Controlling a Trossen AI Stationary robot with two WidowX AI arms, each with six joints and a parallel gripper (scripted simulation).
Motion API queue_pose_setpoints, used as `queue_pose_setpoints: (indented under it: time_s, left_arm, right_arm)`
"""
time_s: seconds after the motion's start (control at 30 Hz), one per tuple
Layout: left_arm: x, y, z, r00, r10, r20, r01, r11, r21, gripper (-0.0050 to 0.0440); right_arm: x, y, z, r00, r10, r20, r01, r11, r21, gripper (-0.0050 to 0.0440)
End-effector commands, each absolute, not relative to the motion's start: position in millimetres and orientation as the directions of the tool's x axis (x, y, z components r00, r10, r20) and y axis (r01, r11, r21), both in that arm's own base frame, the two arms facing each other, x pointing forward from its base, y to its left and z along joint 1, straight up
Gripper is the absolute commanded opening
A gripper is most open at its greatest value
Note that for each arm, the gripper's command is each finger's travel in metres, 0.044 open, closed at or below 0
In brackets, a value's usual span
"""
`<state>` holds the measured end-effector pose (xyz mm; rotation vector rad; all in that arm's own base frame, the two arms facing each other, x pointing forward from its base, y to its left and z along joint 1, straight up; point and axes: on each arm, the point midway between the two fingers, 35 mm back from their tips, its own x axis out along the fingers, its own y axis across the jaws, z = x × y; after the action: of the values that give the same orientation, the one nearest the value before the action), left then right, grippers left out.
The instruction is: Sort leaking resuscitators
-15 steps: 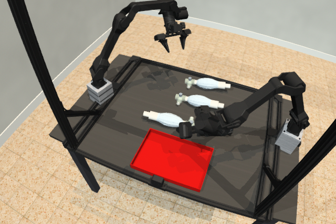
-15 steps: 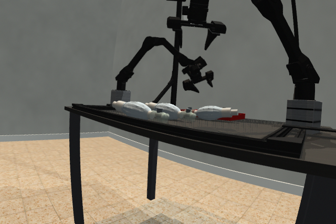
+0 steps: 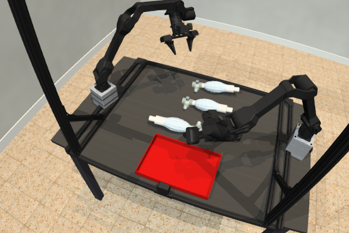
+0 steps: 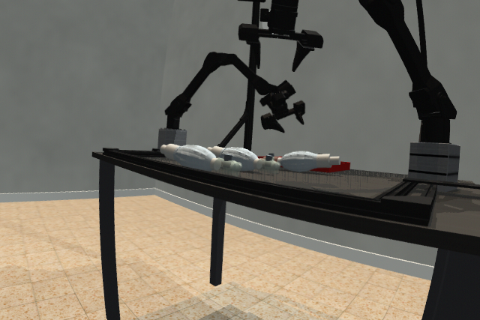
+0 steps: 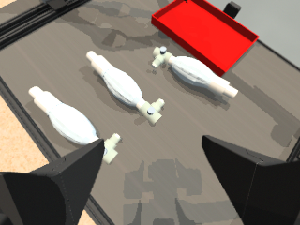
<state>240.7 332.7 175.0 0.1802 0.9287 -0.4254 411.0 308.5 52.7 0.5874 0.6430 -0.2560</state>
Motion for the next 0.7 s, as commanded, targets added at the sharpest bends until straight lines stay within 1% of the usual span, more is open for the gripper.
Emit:
queue_pose_setpoints:
  time_s: [0.0,0.03,0.07,0.23,0.4,0.6,0.67]
  left_arm:
    - [241,333,175,0.523,-0.277,-0.806,0.430,0.903,-0.031,0.0400]
    - [241,333,175,0.523,-0.277,-0.806,0.430,0.903,-0.031,0.0400]
    - [251,321,172,0.496,-0.271,-0.825,0.416,0.908,-0.048,0.0440]
    - [291,257,156,0.388,-0.201,-0.899,0.316,0.946,-0.075,0.0440]
    - [313,191,138,0.343,-0.089,-0.935,0.180,0.983,-0.028,0.0440]
    - [313,191,138,0.343,-0.089,-0.935,0.180,0.983,-0.028,0.0440]
    - [319,163,130,0.340,-0.052,-0.939,0.140,0.990,-0.004,0.0440]
  right_arm:
    - [411,308,53,0.777,-0.046,-0.628,0.398,0.808,0.433,0.0400]
    - [411,308,53,0.777,-0.046,-0.628,0.398,0.808,0.433,0.0400]
    - [407,304,68,0.786,-0.036,-0.617,0.392,0.801,0.453,0.0440]
    - [380,275,138,0.832,0.013,-0.555,0.352,0.759,0.547,0.0440]
    - [346,238,191,0.873,0.057,-0.485,0.306,0.709,0.635,0.0440]
    - [346,238,191,0.873,0.057,-0.485,0.306,0.709,0.635,0.0440]
    - [333,223,212,0.891,0.072,-0.447,0.283,0.682,0.674,0.0440]
